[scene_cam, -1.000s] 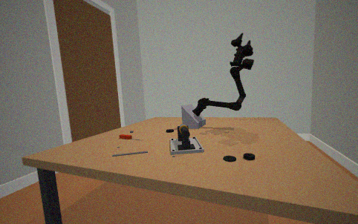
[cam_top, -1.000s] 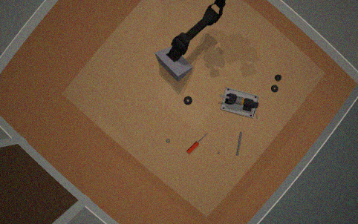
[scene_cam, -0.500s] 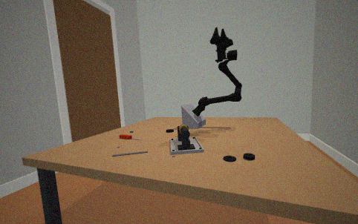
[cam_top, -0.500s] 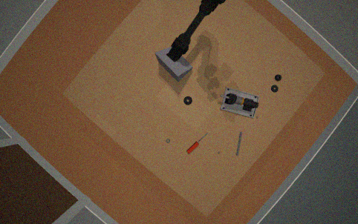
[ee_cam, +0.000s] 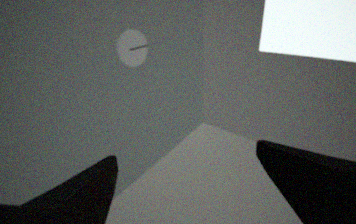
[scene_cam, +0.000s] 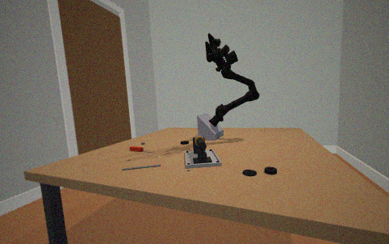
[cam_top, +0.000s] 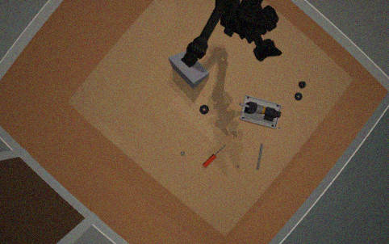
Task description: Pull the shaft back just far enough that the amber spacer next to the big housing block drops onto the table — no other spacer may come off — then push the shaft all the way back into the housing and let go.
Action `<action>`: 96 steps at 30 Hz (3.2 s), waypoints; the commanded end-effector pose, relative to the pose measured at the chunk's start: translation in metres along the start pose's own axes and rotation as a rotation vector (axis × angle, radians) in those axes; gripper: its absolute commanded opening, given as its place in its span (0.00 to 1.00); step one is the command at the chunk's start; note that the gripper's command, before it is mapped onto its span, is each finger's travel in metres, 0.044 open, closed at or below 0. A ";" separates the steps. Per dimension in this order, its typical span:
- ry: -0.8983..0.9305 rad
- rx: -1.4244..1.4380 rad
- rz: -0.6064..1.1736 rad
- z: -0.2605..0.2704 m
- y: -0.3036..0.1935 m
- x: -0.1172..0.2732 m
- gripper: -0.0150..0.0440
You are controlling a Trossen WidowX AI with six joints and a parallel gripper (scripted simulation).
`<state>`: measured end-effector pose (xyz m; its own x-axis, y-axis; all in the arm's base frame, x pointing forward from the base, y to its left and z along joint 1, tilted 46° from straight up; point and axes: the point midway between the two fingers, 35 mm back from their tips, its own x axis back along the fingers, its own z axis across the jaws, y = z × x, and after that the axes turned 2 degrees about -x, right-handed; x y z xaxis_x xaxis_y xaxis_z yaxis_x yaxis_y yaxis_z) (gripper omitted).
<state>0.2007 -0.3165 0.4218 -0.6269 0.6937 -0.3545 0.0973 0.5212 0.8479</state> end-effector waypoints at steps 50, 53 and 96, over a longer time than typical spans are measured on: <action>1.640 -0.941 0.697 0.402 -0.160 0.245 1.00; 1.640 -0.941 0.697 0.402 -0.160 0.245 1.00; 1.640 -0.942 0.696 0.408 -0.155 0.240 1.00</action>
<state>0.3495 -0.0270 0.0447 -0.6918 -0.6864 0.2241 0.5714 -0.3306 0.7512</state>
